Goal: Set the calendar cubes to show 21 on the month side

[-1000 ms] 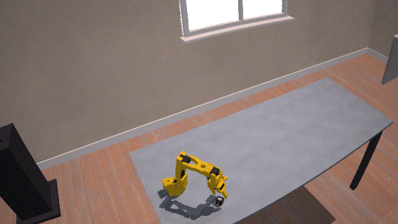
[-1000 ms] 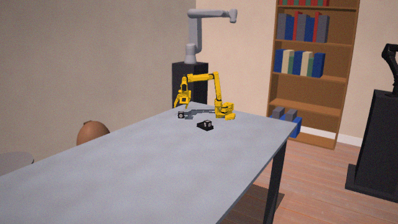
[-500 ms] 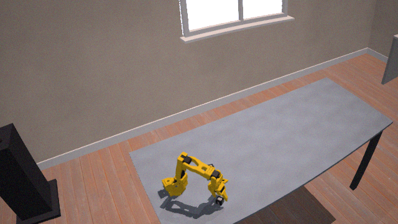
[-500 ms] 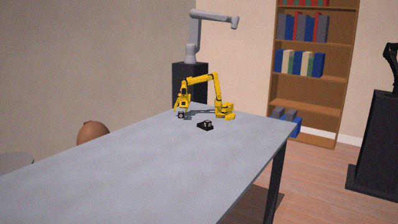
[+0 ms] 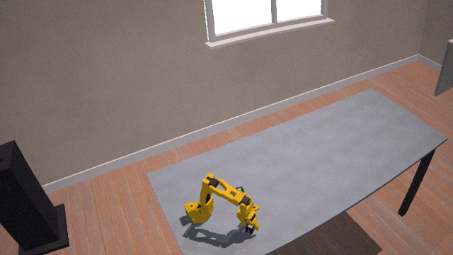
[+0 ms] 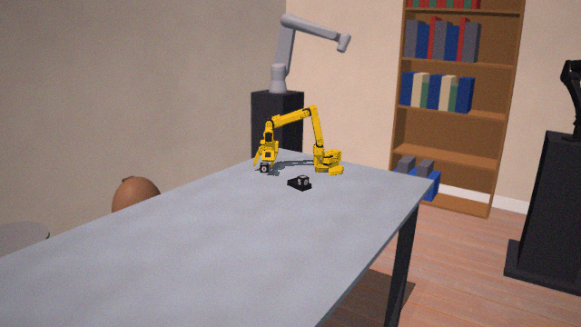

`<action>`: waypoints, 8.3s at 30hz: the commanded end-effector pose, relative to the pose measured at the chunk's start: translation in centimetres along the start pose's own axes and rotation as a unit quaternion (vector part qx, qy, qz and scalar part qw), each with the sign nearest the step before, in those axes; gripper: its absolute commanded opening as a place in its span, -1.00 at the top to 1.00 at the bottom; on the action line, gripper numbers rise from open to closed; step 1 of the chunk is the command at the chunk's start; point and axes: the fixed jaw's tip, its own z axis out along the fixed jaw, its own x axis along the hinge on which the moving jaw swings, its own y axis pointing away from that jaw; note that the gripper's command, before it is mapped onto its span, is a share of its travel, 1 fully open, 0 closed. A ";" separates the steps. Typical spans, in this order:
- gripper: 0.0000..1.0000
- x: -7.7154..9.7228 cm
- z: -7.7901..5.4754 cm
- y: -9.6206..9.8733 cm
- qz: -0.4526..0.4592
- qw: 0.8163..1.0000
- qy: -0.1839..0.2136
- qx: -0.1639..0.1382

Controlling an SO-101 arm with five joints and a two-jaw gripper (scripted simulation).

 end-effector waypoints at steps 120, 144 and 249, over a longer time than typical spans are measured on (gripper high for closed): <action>1.00 0.1 -5.2 -1.3 -0.001 1.000 -0.001 0.012; 1.00 0.0 -5.2 -1.3 0.069 0.998 -0.002 0.012; 1.00 -12.9 -5.1 3.5 0.537 0.843 -0.014 0.001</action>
